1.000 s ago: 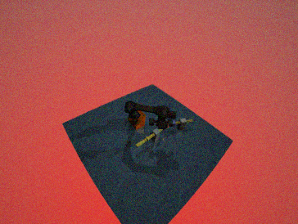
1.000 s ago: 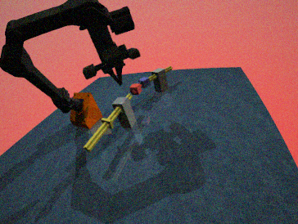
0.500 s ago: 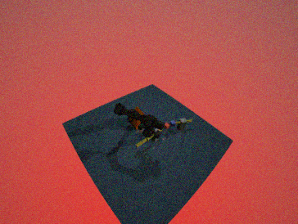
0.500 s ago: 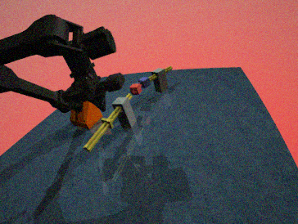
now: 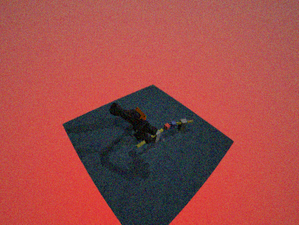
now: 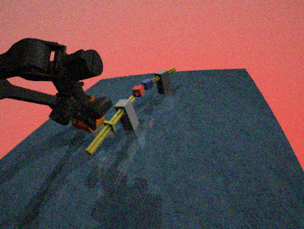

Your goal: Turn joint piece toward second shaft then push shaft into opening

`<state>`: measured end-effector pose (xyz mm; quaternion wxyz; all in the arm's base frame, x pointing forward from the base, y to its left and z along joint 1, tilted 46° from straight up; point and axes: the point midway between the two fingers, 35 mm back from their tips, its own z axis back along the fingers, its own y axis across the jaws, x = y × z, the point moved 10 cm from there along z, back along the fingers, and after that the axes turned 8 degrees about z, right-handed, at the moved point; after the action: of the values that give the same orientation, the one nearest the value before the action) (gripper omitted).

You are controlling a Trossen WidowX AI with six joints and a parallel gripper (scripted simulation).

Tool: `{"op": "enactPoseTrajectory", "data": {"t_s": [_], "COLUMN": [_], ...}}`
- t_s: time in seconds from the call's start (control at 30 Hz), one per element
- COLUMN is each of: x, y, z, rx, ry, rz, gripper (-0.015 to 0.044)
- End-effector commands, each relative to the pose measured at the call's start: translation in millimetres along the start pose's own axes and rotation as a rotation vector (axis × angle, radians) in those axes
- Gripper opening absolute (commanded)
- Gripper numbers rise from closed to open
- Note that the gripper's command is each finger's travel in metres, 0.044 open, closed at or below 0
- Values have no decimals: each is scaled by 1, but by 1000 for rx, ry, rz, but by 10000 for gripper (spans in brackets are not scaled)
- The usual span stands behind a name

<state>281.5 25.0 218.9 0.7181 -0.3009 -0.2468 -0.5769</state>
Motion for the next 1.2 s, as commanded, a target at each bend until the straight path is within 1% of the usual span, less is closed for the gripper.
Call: {"op": "enactPoseTrajectory", "data": {"t_s": [0.0,0.53,0.93,1.1,1.17], "x": [0,1,1,1,1], "y": [-1,-1,-4,-2,-2], "z": [-5,-29,-31,-3,-1], "rx": [-3,-3,19,-1,-3], "ry": [-6,-8,-2,-6,-7], "rz": [-3,-4,-3,-3,-3], "gripper": [0,0,0,0,0]}}
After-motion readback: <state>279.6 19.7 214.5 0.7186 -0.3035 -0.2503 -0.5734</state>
